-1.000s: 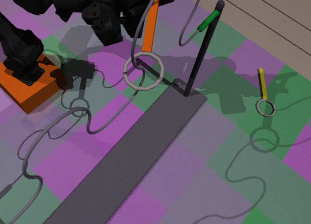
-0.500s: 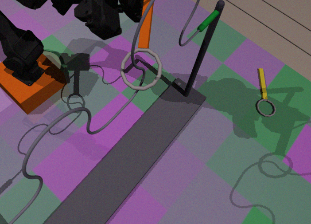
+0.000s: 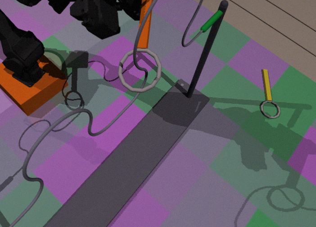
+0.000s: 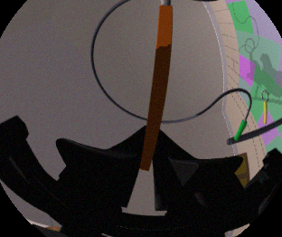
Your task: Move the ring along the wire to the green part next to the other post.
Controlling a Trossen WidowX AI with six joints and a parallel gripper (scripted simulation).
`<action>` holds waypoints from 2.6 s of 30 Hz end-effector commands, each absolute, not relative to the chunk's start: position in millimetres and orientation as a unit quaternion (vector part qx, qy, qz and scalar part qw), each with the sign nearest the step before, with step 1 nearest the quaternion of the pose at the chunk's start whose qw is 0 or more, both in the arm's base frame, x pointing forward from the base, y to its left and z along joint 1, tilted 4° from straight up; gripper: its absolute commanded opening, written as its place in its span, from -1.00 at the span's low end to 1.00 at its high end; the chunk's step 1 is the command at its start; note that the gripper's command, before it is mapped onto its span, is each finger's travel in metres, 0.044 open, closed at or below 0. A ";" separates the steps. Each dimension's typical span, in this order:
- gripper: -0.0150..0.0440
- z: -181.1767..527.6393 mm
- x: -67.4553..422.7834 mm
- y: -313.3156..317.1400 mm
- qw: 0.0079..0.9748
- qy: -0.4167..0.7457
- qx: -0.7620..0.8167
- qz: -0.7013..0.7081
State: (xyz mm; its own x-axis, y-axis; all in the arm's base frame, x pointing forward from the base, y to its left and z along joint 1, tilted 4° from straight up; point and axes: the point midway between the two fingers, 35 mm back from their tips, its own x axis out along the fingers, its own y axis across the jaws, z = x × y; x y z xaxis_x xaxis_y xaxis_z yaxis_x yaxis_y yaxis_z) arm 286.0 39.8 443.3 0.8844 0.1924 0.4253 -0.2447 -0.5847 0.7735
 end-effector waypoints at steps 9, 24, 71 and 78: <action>-1.00 444.4 285.1 40.6 0.508 0.001 0.829 0.235; -1.00 439.3 285.7 42.5 0.582 0.024 0.782 0.221; -1.00 420.8 287.0 42.1 0.784 0.099 0.590 0.163; -1.00 418.1 287.0 41.1 0.809 0.110 0.557 0.153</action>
State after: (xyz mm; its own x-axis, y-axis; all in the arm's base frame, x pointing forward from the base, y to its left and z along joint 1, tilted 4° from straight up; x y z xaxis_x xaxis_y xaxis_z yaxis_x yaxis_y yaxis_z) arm 286.1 41.0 418.6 0.9304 0.3664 0.0104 -0.1279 0.2980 0.9460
